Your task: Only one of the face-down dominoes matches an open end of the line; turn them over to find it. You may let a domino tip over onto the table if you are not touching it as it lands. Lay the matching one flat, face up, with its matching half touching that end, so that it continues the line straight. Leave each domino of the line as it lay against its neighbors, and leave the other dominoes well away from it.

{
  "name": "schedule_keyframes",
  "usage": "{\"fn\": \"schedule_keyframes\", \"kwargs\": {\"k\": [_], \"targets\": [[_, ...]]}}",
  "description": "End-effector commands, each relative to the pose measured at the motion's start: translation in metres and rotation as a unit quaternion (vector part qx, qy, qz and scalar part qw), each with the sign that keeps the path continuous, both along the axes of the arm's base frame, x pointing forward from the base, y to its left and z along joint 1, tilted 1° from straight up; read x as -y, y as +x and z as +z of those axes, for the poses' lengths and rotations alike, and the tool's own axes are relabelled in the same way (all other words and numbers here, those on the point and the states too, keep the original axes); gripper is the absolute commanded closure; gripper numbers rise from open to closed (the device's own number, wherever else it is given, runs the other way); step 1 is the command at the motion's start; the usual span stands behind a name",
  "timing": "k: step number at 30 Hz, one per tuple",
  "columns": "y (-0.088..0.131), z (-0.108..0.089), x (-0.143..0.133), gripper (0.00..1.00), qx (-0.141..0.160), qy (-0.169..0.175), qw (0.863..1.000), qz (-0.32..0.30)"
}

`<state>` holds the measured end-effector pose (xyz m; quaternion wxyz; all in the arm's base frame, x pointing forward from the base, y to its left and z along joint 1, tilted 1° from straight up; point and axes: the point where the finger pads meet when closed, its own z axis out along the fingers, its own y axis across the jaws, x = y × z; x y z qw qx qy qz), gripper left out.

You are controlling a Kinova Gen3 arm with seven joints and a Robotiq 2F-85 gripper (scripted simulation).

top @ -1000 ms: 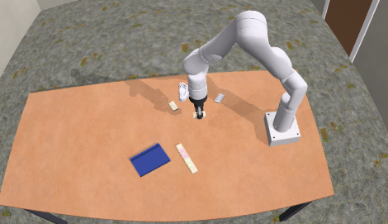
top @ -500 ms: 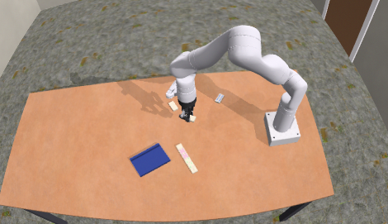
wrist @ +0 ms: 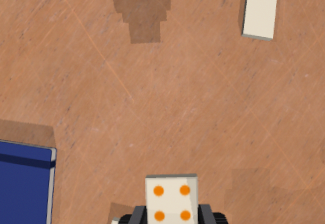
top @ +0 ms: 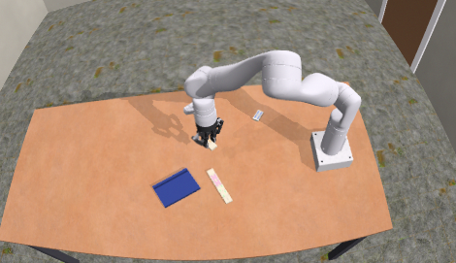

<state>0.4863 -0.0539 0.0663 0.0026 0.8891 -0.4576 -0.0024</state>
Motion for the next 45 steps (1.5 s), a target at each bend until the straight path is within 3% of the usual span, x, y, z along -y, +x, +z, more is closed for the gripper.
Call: {"fn": "schedule_keyframes", "kwargs": {"k": [1,13,36,41,45], "targets": [[0.009,0.001,-0.004,0.69,-0.004,-0.003,0.999,-0.04],[0.027,0.002,-0.016,0.69,0.0,-0.004,0.993,-0.115],[0.028,0.002,-0.017,0.69,0.0,-0.005,0.993,-0.122],[0.028,-0.007,-0.017,0.69,0.0,-0.005,0.993,-0.122],[0.028,-0.025,-0.017,0.69,0.0,-0.005,0.993,-0.122]]}}
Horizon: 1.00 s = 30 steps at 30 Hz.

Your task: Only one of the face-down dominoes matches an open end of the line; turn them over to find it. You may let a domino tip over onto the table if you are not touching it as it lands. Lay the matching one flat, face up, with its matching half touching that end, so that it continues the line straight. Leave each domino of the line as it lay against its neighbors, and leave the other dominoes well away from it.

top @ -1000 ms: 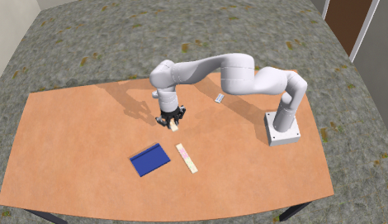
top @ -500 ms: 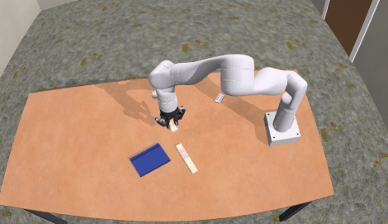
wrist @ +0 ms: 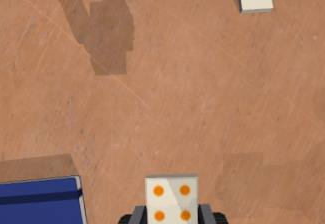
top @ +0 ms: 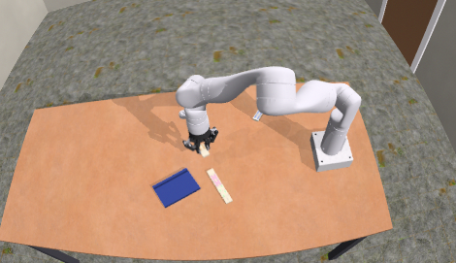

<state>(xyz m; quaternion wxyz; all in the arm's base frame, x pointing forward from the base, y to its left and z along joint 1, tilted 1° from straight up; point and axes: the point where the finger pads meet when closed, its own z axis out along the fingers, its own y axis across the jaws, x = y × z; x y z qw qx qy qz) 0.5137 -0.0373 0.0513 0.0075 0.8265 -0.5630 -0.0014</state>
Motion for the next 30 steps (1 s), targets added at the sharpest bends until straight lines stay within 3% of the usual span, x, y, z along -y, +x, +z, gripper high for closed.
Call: {"fn": "schedule_keyframes", "kwargs": {"k": [1,4,11,16,30], "targets": [[0.001,-0.016,0.0,0.69,0.001,0.001,1.0,0.0],[0.001,-0.022,0.0,0.69,0.001,0.001,1.0,0.0],[0.001,-0.067,0.0,0.69,0.001,0.001,1.0,0.0],[0.001,-0.088,0.0,0.69,0.001,0.001,1.0,0.0],[0.001,-0.092,0.0,0.69,0.001,0.001,1.0,0.0]]}}
